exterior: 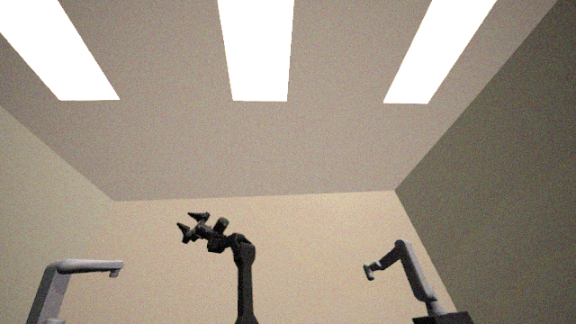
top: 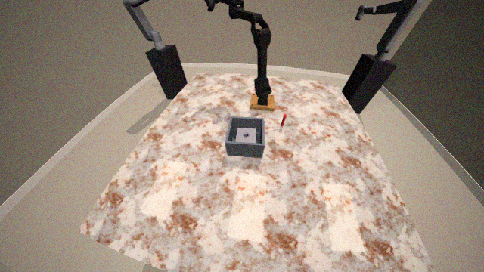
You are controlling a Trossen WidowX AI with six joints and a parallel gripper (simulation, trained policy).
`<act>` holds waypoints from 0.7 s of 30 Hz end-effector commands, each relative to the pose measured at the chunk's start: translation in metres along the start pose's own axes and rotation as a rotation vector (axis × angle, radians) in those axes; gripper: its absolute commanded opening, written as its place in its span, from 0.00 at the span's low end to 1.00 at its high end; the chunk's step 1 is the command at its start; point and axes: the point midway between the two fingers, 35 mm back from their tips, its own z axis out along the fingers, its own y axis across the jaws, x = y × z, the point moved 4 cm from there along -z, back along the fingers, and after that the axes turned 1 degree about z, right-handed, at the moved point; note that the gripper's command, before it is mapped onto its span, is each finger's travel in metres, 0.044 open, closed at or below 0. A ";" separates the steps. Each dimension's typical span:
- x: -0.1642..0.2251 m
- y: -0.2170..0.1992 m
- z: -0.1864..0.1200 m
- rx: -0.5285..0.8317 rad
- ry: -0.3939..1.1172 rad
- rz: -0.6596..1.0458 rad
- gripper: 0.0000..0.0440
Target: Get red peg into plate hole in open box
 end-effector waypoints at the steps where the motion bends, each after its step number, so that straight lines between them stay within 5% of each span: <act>1: 0.002 -0.002 0.002 0.004 0.009 -0.002 0.96; 21: 0.085 -0.126 0.090 0.139 0.106 0.200 1.00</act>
